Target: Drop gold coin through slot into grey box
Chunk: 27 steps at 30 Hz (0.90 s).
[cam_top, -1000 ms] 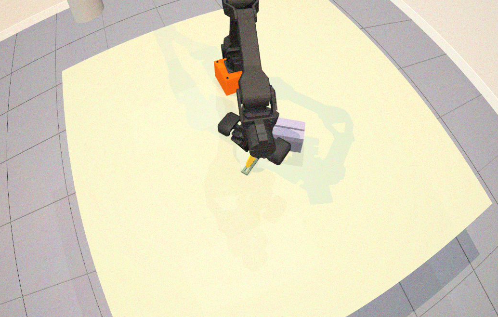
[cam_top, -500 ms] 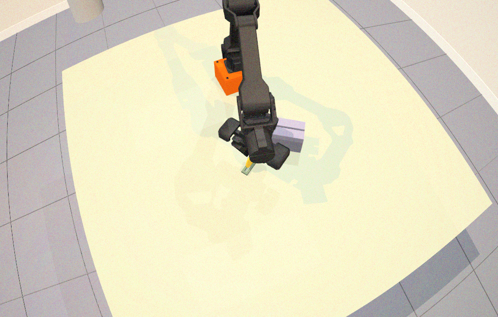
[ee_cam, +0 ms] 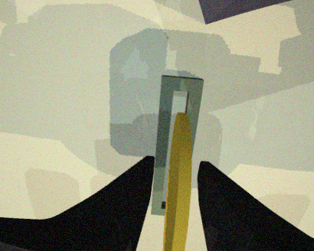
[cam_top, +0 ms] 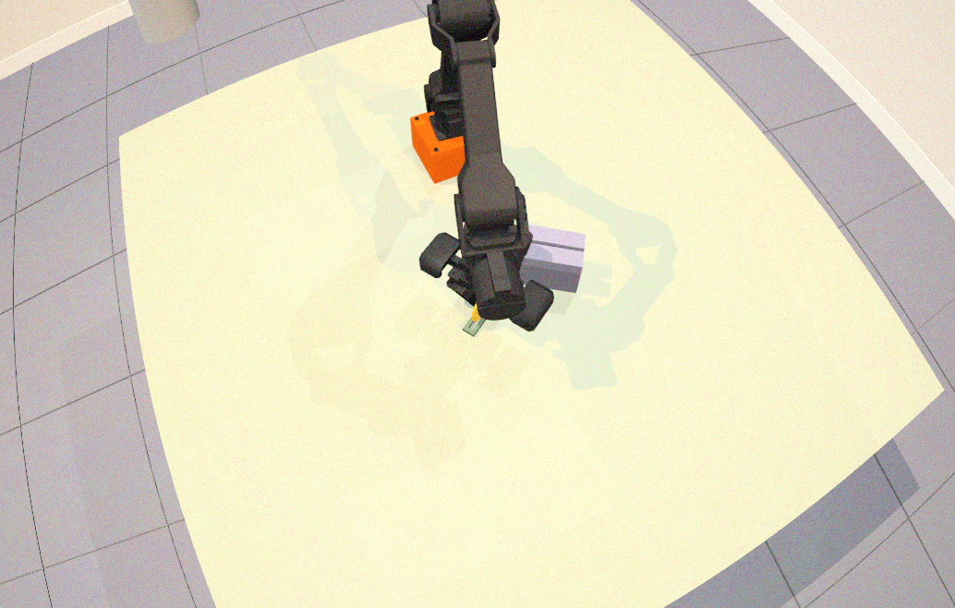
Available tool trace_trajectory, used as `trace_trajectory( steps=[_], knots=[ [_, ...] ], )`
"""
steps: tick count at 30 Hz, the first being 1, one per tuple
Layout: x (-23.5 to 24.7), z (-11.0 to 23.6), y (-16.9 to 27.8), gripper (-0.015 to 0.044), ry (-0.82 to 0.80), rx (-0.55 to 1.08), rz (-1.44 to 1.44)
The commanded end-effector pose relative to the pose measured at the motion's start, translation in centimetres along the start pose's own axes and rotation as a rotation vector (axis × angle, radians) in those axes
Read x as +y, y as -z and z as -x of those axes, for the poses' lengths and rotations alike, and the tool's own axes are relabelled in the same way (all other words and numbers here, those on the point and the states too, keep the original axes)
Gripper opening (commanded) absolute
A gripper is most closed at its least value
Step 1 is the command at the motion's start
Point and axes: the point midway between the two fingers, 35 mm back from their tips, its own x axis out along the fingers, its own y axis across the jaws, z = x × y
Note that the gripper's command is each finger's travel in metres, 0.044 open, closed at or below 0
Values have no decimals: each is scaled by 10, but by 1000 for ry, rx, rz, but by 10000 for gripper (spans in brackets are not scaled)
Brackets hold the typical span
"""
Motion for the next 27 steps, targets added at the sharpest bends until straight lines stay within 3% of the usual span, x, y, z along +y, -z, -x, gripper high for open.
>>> trace_trajectory(
  steps=[1, 3, 14, 27],
  knots=[
    [2, -3, -1, 29, -7, -1, 3],
    [2, -3, -1, 0, -7, -1, 3],
    [2, -1, -1, 0, -7, -1, 3],
    [-1, 30, 2, 0, -6, -1, 3]
  ],
)
